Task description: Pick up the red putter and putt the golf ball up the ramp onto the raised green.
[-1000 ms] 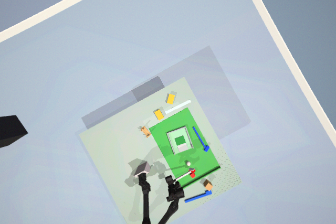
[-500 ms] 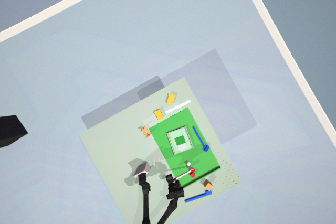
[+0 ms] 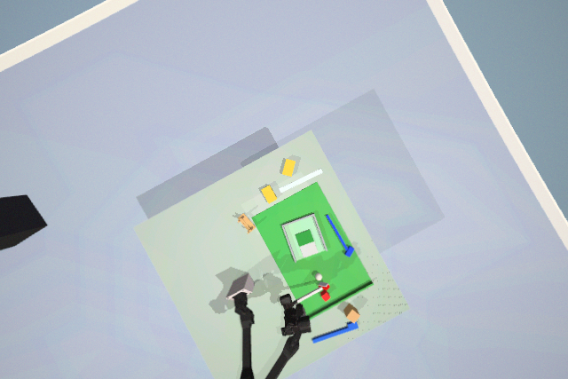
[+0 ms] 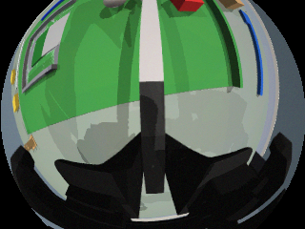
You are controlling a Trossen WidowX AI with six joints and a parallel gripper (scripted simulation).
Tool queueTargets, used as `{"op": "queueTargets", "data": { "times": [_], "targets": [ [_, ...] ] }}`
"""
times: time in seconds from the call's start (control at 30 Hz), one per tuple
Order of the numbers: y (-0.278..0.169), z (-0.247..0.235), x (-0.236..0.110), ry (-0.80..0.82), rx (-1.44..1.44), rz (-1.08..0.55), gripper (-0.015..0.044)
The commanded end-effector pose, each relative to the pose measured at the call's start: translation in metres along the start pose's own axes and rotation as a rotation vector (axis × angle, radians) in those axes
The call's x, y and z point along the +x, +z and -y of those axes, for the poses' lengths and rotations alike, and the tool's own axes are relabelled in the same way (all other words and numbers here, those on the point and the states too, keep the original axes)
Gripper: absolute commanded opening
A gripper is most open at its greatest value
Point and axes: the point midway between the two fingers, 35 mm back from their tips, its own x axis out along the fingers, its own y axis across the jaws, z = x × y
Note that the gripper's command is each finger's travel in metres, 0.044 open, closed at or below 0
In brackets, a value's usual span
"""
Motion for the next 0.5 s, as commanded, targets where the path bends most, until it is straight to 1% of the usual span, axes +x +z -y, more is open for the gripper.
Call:
{"op": "queueTargets", "data": {
  "times": [0.0,0.2,0.47],
  "targets": [
    [0.001,0.002,0.000,0.001,0.003,0.002,0.0000],
    [0.001,0.016,0.002,0.005,-0.001,0.006,0.0000],
    [0.000,0.011,0.003,0.008,-0.008,-0.001,0.0000]
  ]
}}
